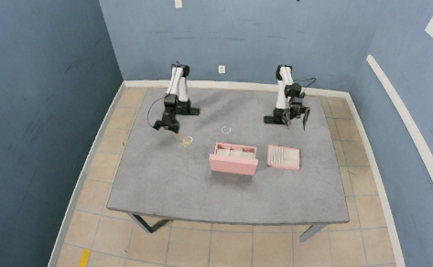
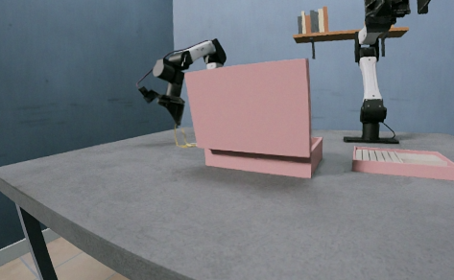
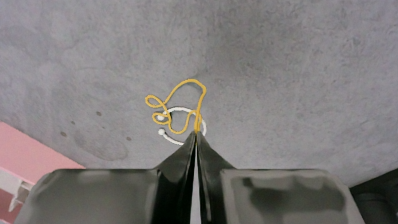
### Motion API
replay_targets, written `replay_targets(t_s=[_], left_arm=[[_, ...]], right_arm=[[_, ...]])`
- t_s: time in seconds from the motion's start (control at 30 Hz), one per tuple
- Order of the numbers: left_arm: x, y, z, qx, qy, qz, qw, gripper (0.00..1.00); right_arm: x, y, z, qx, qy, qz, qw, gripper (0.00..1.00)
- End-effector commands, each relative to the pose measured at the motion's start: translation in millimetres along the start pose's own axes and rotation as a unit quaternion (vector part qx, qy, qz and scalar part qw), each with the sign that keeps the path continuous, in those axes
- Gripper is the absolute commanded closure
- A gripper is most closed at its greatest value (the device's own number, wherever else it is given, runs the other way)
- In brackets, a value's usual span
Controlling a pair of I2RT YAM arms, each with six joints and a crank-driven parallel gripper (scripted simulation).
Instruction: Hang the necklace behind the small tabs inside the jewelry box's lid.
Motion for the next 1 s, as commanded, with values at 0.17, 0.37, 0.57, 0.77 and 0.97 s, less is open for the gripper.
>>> replay_targets(t_s=[0.17, 0.37, 0.57, 0.77, 0.97], left_arm=[[6.9, 2.6, 4.0, 0.006, -0.011, -0.002, 1.0, 0.0], [6.9, 2.6, 4.0, 0.006, -0.011, -0.002, 1.0, 0.0], [6.9, 2.6, 4.0, 0.006, -0.011, -0.002, 1.0, 0.0], [6.9, 2.6, 4.0, 0.006, -0.011, -0.002, 1.0, 0.0], [6.9, 2.6, 4.0, 0.006, -0.011, -0.002, 1.0, 0.0]], right_arm=[[0.3, -1.7, 10.0, 0.036, -0.036, 0.075, 0.996, 1.0], [4.2, -6.8, 9.7, 0.036, -0.046, 0.09, 0.994, 1.0], [-0.1, -6.2, 13.4, 0.049, -0.061, 0.141, 0.987, 1.0], [-0.4, -8.6, 15.2, 0.056, -0.076, 0.181, 0.979, 1.0], [1.6, -11.5, 15.8, 0.058, -0.085, 0.199, 0.975, 1.0]])
Point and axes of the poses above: on each arm, the point where the finger pads meet when closed, its own z axis back along the fingers, its own y axis across the jaws, x = y × z, the point moved 9 cm from there along z, back along the fingers, and after that the axes turned 7 degrees about -z, right-handed, at the moved point
